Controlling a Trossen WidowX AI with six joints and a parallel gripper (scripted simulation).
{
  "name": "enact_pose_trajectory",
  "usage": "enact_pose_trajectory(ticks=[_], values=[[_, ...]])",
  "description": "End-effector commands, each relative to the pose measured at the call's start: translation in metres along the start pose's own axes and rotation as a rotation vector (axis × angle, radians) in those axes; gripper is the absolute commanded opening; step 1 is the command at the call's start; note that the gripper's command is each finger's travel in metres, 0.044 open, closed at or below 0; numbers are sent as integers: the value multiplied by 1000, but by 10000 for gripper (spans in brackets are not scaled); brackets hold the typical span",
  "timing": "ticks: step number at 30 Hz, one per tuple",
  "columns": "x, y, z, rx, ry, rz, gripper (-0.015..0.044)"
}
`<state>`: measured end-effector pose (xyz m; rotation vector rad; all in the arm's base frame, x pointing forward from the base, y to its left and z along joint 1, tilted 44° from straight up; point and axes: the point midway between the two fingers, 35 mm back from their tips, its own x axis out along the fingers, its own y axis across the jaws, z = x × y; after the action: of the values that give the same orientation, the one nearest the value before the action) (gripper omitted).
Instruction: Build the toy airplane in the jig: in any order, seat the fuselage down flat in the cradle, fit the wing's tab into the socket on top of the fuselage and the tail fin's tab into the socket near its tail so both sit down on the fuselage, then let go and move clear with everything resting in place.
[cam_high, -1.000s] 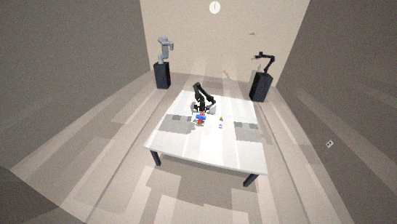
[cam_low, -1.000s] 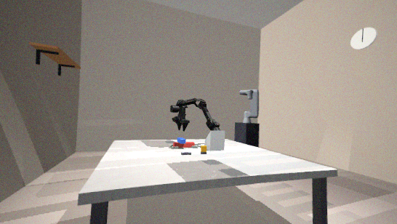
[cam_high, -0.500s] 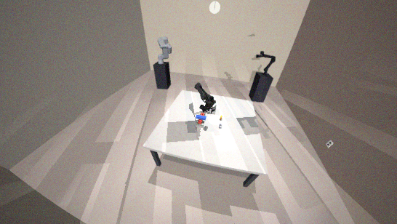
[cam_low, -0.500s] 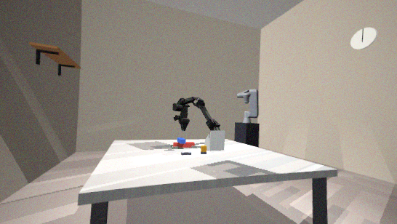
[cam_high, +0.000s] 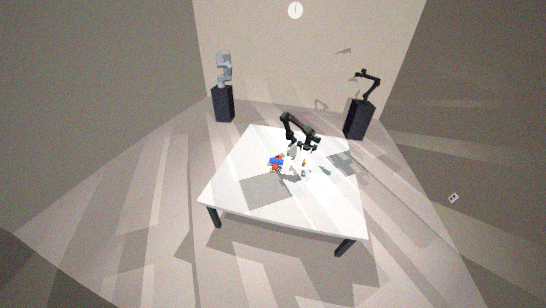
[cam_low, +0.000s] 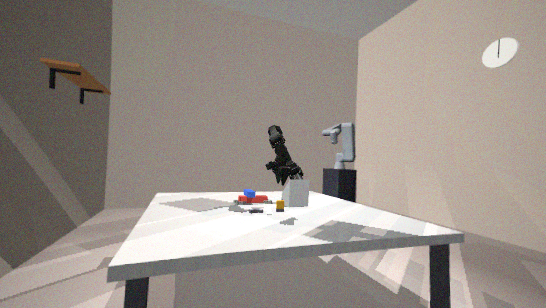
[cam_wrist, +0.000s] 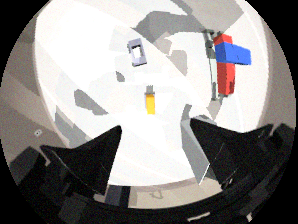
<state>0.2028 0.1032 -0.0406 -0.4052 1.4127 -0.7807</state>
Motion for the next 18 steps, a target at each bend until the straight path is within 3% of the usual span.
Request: enact_pose_trajectory(ticks=[1, 6, 18], values=[[1, 3, -3, 28, 4, 5, 440], [55, 3, -3, 29, 3, 4, 440], [77, 3, -3, 29, 3, 3, 440]])
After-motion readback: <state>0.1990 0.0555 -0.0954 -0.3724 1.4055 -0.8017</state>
